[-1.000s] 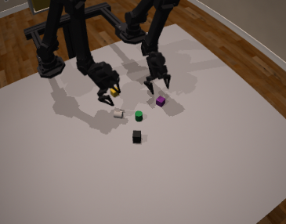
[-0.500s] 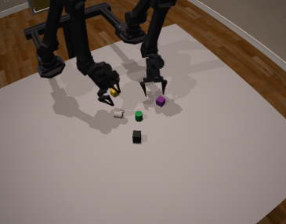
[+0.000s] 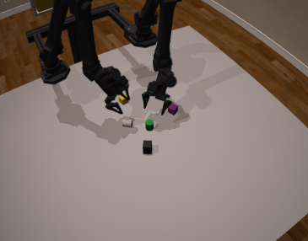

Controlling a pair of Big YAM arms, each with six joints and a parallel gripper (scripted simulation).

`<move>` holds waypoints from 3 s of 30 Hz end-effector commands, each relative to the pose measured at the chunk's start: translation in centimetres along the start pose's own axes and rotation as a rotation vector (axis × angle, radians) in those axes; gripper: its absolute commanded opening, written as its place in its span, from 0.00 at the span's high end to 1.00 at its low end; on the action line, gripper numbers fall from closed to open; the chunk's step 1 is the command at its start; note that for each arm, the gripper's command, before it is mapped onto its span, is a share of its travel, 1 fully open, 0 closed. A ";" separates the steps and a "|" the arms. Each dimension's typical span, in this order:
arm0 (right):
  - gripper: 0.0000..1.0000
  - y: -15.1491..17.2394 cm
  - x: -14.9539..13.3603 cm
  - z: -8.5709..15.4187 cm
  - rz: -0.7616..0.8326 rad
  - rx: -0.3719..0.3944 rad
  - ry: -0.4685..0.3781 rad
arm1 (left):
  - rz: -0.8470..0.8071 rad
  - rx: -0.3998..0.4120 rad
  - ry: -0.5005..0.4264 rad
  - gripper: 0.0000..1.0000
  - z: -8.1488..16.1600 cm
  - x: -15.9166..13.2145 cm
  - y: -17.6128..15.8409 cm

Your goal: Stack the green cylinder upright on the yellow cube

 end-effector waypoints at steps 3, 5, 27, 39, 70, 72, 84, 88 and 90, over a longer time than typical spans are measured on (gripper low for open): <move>0.00 0.1 0.2 0.0 -0.007 0.000 -0.003 | -0.210 -0.101 -0.021 0.00 -1.1 3.1 0.5; 0.00 0.1 0.2 0.0 -0.007 0.000 -0.003 | -0.217 -0.115 -0.026 0.00 -1.3 3.5 0.5; 0.00 0.1 0.2 0.0 -0.007 0.000 -0.003 | -0.342 -0.035 -0.107 0.00 -2.6 8.1 4.8; 0.00 0.1 0.2 0.0 -0.007 0.000 -0.003 | -0.760 0.239 -0.305 0.00 2.2 34.4 12.0; 0.00 0.1 0.2 0.0 -0.007 0.000 -0.003 | -1.127 0.616 -0.848 0.00 44.3 73.0 -9.4; 0.00 0.1 0.2 0.0 -0.007 0.000 -0.003 | -1.122 0.579 -0.909 0.00 47.0 73.4 -13.2; 0.00 0.1 0.2 0.0 -0.007 0.000 -0.003 | -1.066 -0.078 -1.030 0.00 41.6 66.3 -40.3; 0.00 0.1 0.2 0.0 -0.007 0.000 -0.003 | -1.051 -0.313 -0.974 0.00 38.7 60.6 -48.4; 0.00 0.1 0.2 0.0 -0.007 0.000 -0.003 | -1.042 -0.429 -0.926 0.00 37.1 57.1 -52.3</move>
Point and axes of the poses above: on each arm, the point where the finger pads meet when closed, its own z axis back along the fingers, its own y axis across the jaws, x = y × z, the point moved 1 cm from there along z, back along the fingers, and after that the axes turned 11 degrees about -z, right-handed, at the moved point
